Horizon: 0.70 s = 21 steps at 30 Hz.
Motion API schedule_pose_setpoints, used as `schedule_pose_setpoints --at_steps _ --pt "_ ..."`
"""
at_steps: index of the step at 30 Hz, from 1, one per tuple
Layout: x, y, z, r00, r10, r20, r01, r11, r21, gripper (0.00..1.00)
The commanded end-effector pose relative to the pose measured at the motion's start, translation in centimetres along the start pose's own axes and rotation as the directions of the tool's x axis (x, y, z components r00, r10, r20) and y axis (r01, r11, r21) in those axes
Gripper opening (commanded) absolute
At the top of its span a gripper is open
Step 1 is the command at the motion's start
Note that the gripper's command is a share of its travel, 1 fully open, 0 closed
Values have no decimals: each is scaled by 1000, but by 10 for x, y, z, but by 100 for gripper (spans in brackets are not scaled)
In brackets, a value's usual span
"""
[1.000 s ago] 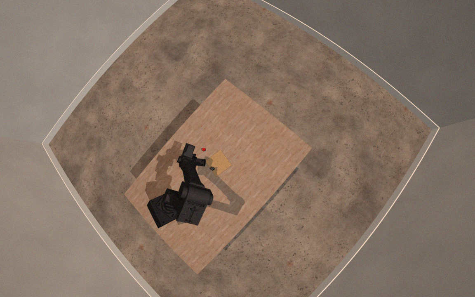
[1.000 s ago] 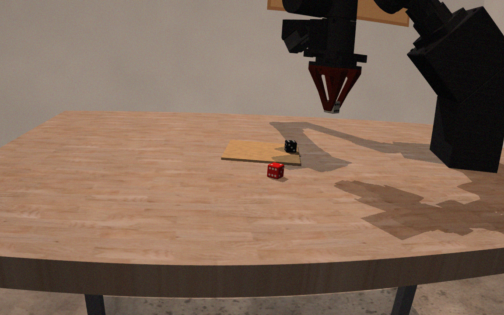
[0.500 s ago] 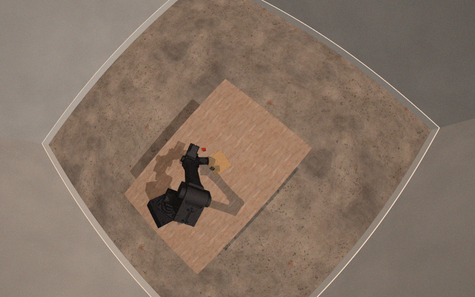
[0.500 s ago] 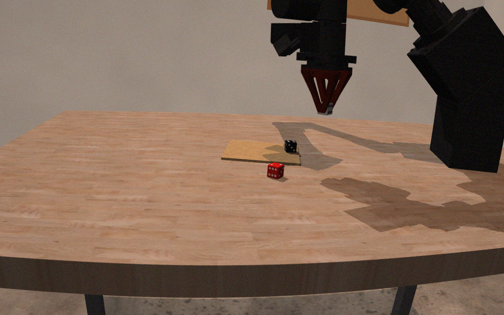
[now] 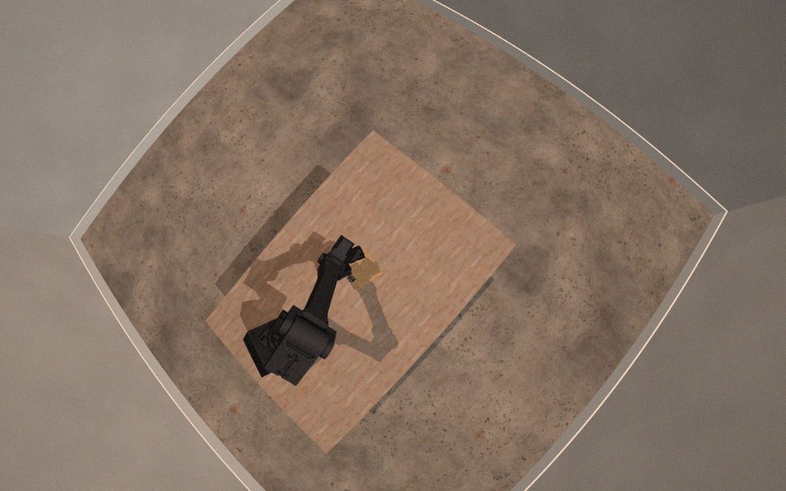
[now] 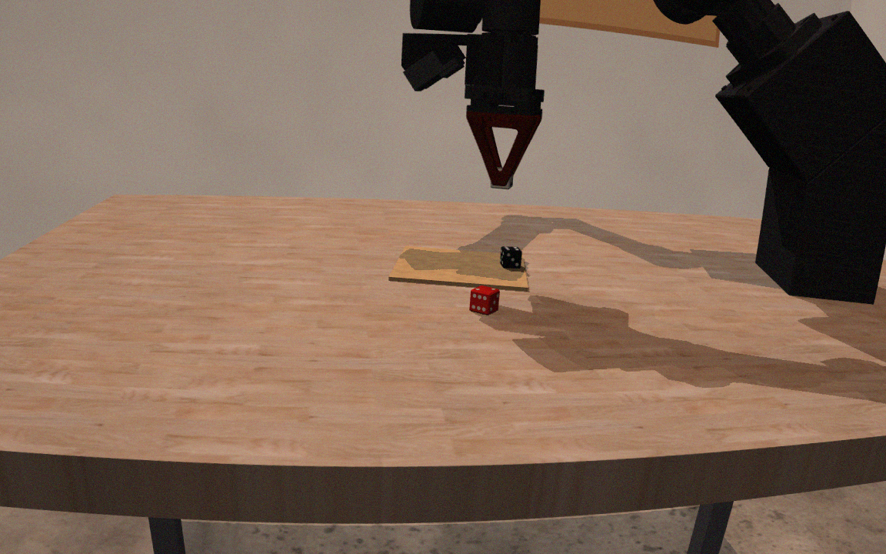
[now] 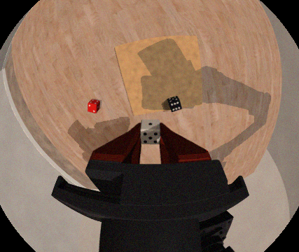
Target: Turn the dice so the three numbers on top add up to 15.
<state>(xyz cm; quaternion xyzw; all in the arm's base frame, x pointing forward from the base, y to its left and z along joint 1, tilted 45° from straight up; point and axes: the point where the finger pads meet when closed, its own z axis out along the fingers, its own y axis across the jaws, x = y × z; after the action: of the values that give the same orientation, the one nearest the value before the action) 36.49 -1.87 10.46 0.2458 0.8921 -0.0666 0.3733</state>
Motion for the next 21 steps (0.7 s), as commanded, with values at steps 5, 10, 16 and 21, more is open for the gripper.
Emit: schedule_pose_setpoints --at_steps 5,10,16,21 --pt "-46 -12 -14 956 -291 42 291 957 -3 15" --pt "-59 -20 -17 923 -382 49 382 924 3 15" --pt "-38 -19 -10 911 -412 9 412 911 -9 15" --pt "-42 -24 -9 917 -399 13 399 917 3 15"
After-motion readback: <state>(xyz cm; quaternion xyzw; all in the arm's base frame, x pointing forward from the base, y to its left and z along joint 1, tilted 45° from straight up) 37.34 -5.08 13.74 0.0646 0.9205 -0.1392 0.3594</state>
